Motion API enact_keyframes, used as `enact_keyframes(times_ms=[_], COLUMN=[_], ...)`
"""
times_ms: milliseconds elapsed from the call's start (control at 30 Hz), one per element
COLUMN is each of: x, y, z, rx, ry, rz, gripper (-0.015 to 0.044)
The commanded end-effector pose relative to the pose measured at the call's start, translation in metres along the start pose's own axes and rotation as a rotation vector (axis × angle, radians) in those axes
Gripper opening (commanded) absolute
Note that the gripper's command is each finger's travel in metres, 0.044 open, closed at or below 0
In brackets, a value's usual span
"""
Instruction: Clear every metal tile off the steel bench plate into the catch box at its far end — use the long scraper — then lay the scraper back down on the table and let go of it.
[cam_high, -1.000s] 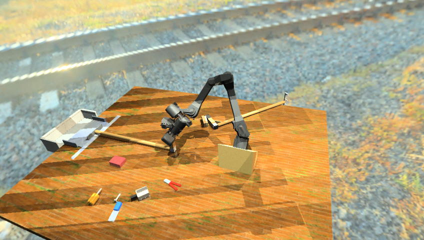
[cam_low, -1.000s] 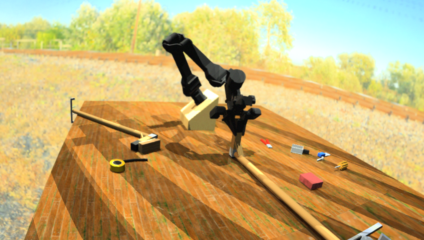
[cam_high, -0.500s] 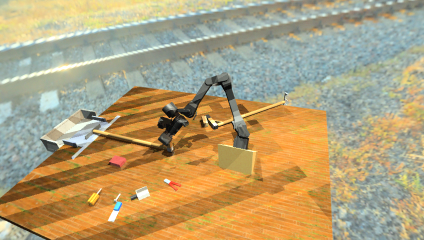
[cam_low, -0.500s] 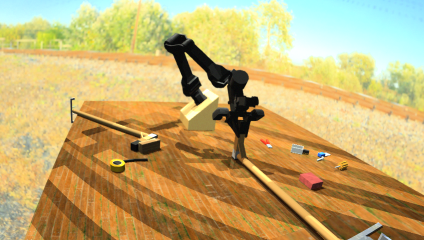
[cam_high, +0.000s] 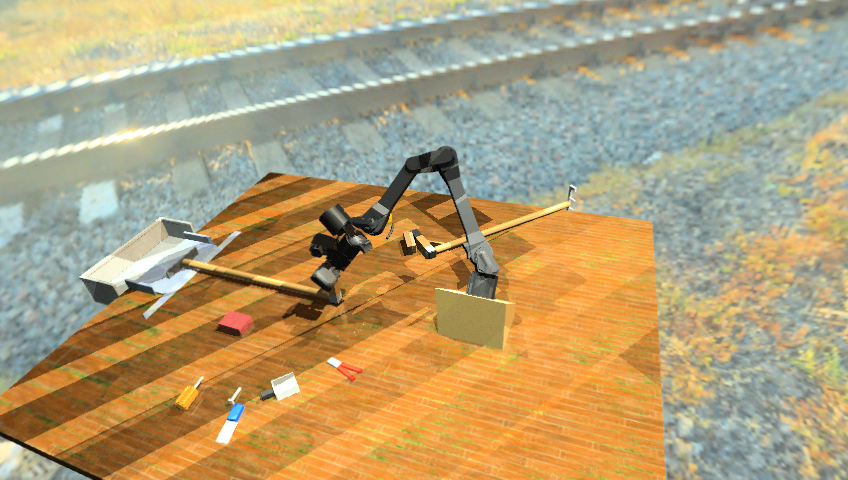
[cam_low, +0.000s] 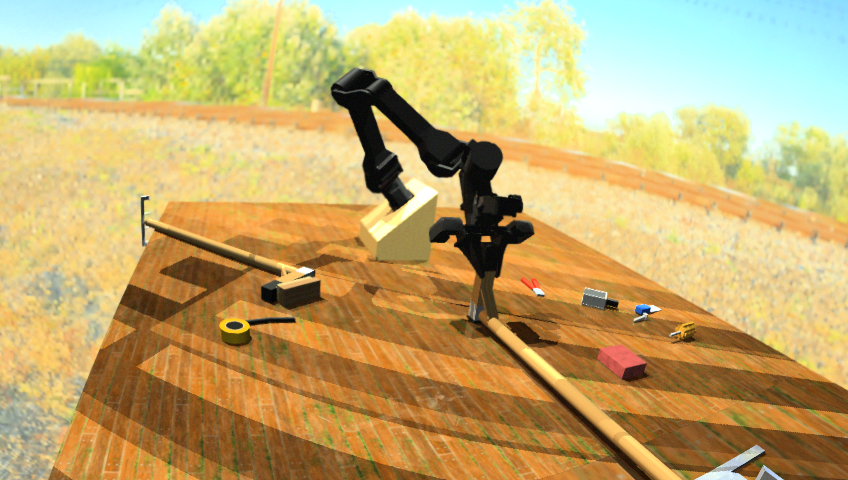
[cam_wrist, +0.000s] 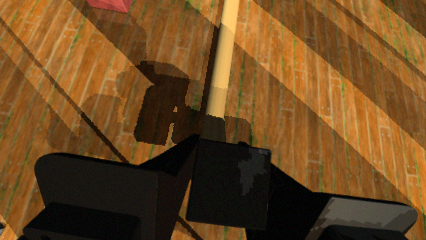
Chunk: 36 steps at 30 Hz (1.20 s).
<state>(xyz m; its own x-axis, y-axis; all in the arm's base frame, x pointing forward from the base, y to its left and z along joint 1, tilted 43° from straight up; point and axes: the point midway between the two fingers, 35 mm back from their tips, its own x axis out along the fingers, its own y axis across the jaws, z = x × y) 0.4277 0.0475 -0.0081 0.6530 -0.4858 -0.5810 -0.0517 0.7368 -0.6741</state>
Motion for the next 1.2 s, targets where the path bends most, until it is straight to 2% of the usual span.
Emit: enact_keyframes(times_ms=[0,1167], x=[0.002,0.025], y=[0.000,0.001], z=[0.009,0.044], rx=[0.003,0.005], ry=[-0.012,-0.014], rz=[0.002,0.001], gripper=[0.0000,0.0000])
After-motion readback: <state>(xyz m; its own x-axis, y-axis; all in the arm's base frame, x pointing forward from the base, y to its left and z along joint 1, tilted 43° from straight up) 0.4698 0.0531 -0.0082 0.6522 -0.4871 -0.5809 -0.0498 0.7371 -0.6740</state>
